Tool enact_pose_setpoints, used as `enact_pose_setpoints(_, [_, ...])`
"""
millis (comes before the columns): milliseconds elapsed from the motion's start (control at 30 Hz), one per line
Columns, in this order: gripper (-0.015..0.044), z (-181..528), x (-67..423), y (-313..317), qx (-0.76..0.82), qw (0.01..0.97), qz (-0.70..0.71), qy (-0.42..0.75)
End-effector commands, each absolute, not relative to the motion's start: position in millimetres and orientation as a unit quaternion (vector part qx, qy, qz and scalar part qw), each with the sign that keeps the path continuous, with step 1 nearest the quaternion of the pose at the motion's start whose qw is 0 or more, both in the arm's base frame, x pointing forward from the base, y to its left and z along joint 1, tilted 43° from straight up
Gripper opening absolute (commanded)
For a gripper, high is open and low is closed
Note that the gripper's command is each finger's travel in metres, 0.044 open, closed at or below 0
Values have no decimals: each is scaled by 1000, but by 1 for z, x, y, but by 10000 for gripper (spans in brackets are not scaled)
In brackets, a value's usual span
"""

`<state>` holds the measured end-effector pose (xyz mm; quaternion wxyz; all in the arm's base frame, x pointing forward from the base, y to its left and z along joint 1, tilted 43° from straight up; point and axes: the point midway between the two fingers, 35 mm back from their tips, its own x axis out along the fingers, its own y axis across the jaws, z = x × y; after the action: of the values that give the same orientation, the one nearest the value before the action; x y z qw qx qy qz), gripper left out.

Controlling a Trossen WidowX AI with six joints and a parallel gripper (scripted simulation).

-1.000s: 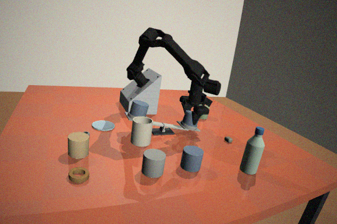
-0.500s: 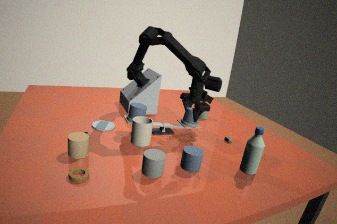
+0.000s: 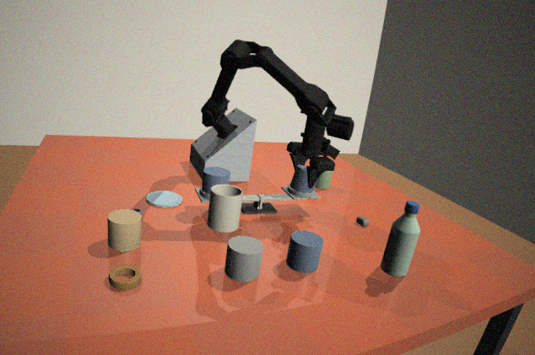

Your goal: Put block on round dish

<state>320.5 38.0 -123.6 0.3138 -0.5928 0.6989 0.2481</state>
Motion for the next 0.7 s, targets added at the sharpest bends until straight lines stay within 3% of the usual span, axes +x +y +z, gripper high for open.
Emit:
enact_pose_setpoints(0, [0, -120, 325, 46, -593, 323, 248, 695])
enact_pose_setpoints(667, [0, -101, 328, 64, -593, 323, 249, 695])
